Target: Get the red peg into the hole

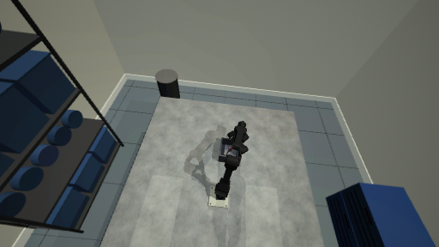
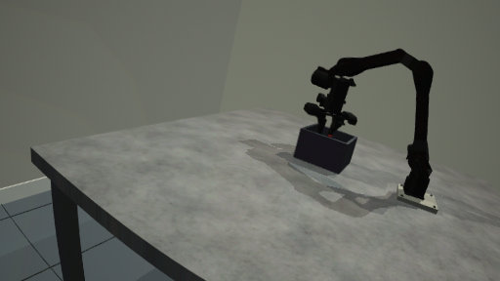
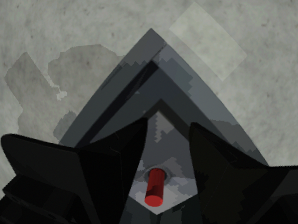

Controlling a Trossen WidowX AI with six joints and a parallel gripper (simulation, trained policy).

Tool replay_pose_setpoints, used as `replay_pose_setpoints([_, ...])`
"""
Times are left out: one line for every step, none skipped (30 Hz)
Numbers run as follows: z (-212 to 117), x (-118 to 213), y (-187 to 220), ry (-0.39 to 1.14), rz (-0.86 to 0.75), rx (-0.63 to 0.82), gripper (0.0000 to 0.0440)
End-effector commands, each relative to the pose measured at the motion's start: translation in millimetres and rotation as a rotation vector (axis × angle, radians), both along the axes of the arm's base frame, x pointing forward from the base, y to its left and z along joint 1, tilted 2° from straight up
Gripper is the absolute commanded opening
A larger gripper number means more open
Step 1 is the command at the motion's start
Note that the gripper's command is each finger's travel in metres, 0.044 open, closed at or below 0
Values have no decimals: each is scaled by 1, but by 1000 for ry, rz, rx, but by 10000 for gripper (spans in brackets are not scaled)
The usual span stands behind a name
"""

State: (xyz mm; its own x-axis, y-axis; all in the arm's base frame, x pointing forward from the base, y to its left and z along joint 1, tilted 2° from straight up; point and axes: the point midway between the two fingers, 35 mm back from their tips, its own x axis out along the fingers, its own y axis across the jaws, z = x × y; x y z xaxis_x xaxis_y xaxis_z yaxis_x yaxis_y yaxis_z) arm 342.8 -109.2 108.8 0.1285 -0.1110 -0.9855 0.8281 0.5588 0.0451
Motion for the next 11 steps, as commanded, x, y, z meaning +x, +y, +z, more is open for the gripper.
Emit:
replay_pose_setpoints([-1,-1,-13,14,-11,-19,152])
replay_pose_setpoints([0,-1,-16,15,-11,-22,153])
replay_pose_setpoints([0,-1,-18,17,-12,-24,153])
replay_pose_setpoints([1,-1,-20,18,-13,-27,154])
replay_pose_setpoints([1,-2,-22,20,-14,-30,154])
replay_pose_setpoints([2,-2,-24,21,-14,-33,155])
replay_pose_setpoints([3,-2,-26,23,-15,-36,155])
replay_pose_setpoints([3,-3,-28,24,-16,-39,156])
replay_pose_setpoints([4,-3,-30,25,-17,-42,156])
replay_pose_setpoints([4,-3,-32,27,-18,-45,157])
replay_pose_setpoints([5,-4,-34,28,-19,-49,158])
